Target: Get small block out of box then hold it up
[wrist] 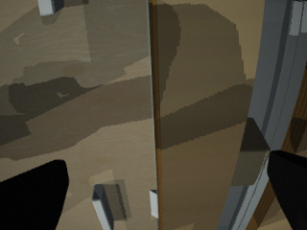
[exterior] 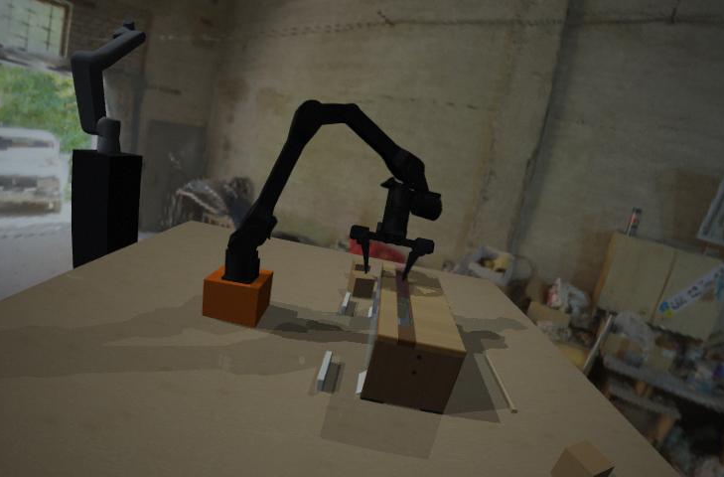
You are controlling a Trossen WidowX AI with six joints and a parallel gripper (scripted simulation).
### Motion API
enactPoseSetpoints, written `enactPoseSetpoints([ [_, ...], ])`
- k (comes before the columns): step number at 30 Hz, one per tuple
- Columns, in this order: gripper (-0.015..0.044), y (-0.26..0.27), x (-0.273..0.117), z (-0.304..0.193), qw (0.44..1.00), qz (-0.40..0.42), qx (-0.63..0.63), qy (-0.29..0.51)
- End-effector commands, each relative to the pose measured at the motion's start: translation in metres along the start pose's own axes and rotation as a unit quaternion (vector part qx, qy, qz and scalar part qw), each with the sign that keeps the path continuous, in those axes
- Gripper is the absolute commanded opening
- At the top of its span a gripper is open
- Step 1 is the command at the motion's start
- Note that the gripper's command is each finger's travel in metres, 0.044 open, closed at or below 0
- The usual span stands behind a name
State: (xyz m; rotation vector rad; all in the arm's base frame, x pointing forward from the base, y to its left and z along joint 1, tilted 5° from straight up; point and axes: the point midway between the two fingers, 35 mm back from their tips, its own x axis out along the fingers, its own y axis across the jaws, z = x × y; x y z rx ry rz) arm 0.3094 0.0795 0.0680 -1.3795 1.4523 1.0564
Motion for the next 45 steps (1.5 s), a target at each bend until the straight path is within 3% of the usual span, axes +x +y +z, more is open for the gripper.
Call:
enactPoseSetpoints([
  [1, 0.0400, 0.003, 0.012, 0.003, 1.000, 0.011, -0.006, 0.003],
  [30, 0.0400, 0.007, 0.050, 0.014, 1.000, 0.011, -0.006, 0.003],
  [45, 0.0400, 0.004, 0.052, -0.014, 1.000, 0.002, -0.004, 0.002],
])
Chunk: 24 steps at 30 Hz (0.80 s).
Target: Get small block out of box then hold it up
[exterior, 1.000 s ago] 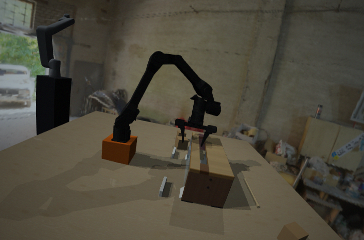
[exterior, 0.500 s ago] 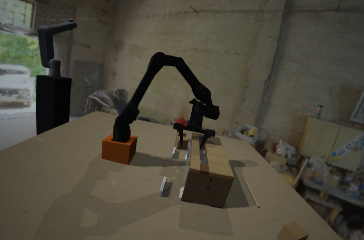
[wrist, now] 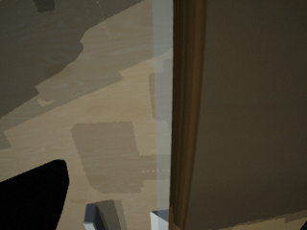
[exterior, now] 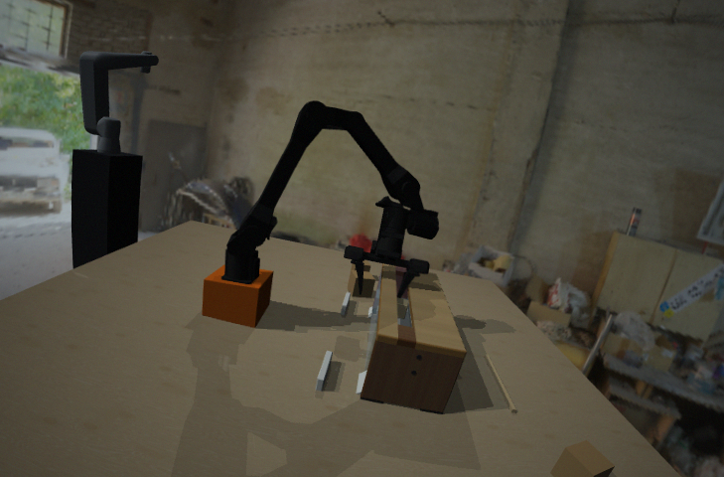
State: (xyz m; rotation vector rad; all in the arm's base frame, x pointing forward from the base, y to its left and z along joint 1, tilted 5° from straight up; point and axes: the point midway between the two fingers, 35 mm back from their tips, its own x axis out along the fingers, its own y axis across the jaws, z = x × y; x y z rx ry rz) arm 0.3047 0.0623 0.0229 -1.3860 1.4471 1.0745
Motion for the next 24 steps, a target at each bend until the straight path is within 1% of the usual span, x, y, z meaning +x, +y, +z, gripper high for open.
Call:
enactPoseSetpoints([
  [1, 0.0400, 0.001, 0.005, -0.012, 1.000, 0.000, 0.004, 0.004],
  [24, 0.0400, 0.001, 0.023, -0.065, 1.000, 0.000, 0.004, 0.006],
])
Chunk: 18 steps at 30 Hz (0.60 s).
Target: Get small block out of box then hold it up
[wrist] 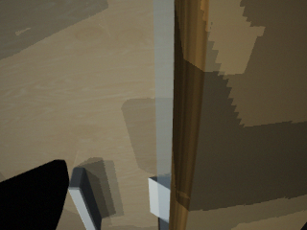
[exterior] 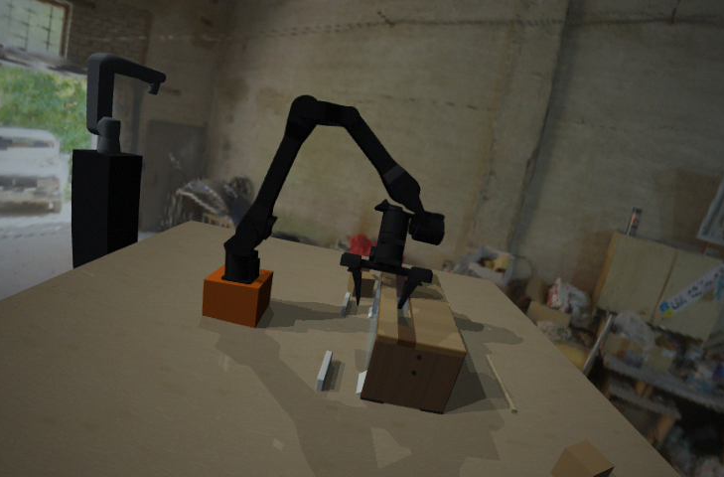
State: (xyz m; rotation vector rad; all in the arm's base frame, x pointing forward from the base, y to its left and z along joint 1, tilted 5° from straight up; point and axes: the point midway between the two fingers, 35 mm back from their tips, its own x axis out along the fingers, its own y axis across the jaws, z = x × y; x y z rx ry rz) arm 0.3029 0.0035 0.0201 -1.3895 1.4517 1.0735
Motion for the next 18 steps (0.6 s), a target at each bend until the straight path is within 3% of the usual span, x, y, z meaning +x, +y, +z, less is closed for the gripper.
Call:
enactPoseSetpoints([
  [1, 0.0400, 0.001, 0.005, -0.012, 1.000, -0.001, 0.005, 0.004],
  [18, 0.0400, 0.001, 0.019, -0.055, 1.000, -0.001, 0.005, 0.006],
])
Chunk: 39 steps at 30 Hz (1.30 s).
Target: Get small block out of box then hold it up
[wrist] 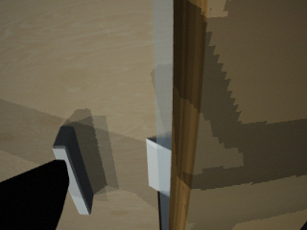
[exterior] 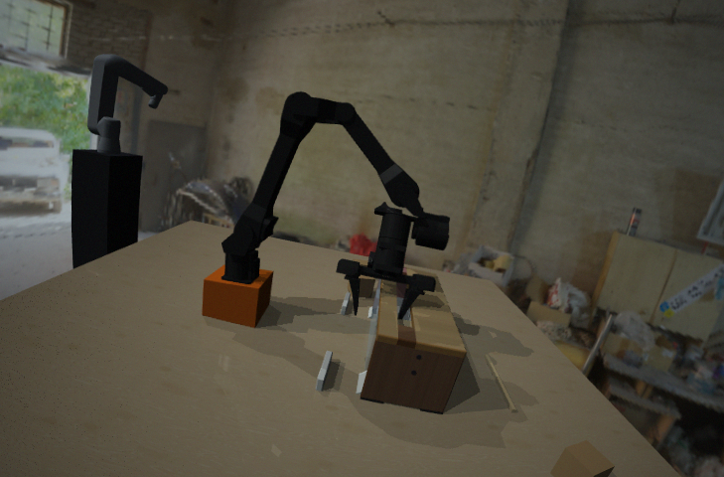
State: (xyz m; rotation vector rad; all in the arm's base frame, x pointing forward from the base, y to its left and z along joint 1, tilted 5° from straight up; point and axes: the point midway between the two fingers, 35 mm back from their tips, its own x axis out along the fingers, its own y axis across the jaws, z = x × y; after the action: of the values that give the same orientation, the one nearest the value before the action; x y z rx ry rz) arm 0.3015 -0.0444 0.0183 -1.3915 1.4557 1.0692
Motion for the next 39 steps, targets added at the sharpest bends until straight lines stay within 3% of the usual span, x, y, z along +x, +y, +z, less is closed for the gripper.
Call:
enactPoseSetpoints([
  [1, 0.0400, 0.001, 0.005, -0.012, 1.000, -0.001, 0.004, 0.004],
  [22, 0.0400, 0.001, 0.022, -0.063, 1.000, 0.000, 0.004, 0.006],
  [30, 0.0400, 0.001, -0.036, -0.081, 1.000, -0.001, 0.009, 0.005],
  [35, 0.0400, -0.001, -0.034, -0.081, 1.000, -0.005, 0.010, 0.006],
  [39, 0.0295, 0.000, -0.034, -0.086, 0.992, -0.014, 0.125, -0.010],
])
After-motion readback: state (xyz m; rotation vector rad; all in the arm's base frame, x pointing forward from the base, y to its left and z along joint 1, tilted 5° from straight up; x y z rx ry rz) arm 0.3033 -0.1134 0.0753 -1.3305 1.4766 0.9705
